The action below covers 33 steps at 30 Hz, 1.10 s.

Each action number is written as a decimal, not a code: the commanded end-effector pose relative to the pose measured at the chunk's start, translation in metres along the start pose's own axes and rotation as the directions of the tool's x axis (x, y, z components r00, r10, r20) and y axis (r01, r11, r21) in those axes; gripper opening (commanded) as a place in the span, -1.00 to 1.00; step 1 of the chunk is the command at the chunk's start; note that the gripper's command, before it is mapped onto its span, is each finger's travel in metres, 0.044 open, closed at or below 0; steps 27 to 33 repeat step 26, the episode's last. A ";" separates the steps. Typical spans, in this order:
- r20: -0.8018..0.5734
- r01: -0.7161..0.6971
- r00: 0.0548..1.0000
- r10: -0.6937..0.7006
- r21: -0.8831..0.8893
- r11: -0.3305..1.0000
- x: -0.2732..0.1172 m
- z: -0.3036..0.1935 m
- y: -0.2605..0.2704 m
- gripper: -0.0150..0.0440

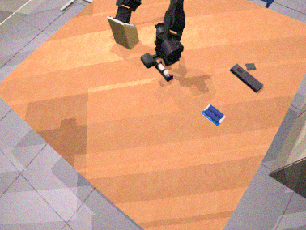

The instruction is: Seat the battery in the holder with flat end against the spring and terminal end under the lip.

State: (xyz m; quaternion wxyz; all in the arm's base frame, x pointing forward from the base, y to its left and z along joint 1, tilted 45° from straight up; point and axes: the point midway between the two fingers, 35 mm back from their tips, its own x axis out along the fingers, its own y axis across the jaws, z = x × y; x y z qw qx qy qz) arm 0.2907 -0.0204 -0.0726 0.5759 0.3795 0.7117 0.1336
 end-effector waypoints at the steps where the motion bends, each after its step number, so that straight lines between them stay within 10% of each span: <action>1: 0.019 0.005 1.000 -0.004 -0.012 1.000 -0.037 0.000 -0.001 0.82; 33: 0.018 0.005 1.000 -0.004 -0.013 1.000 -0.044 0.000 -0.002 1.00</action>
